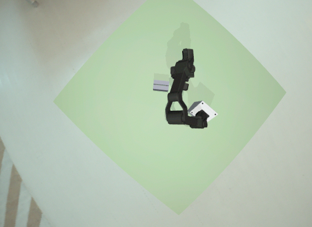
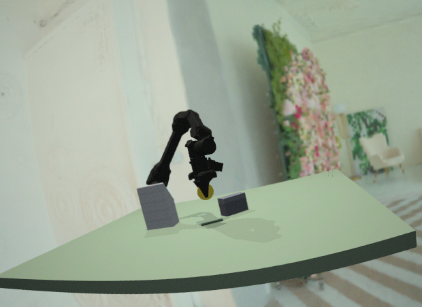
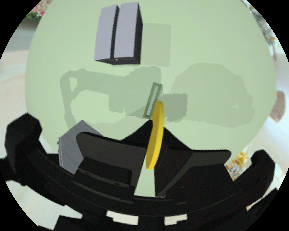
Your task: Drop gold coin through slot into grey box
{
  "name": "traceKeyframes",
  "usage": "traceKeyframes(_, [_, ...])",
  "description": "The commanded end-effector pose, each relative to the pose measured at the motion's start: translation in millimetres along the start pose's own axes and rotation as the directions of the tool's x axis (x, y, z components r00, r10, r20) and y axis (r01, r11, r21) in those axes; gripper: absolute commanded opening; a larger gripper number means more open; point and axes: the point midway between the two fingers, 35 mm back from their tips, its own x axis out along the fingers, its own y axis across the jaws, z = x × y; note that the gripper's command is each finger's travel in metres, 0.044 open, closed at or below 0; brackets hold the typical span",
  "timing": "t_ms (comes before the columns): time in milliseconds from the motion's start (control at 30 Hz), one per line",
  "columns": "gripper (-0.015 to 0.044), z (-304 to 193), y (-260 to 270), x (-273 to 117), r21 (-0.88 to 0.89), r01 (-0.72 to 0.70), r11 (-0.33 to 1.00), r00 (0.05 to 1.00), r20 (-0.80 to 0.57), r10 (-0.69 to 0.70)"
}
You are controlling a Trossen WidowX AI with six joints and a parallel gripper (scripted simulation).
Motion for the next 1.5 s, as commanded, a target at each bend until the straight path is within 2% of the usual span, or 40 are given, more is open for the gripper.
traceKeyframes(0, [0.0000, 3, -2, -1, -0.088, 0.003, 0.996, 1.000, -0.002, -0.003])
traceKeyframes(300, [0.0000, 7, 0, -1, -0.093, 0.005, 0.996, 1.000, -0.003, -0.006])
traceKeyframes(1467, [0.0000, 76, 34, -3, -0.085, 0.015, 0.996, 1.000, -0.003, -0.016])
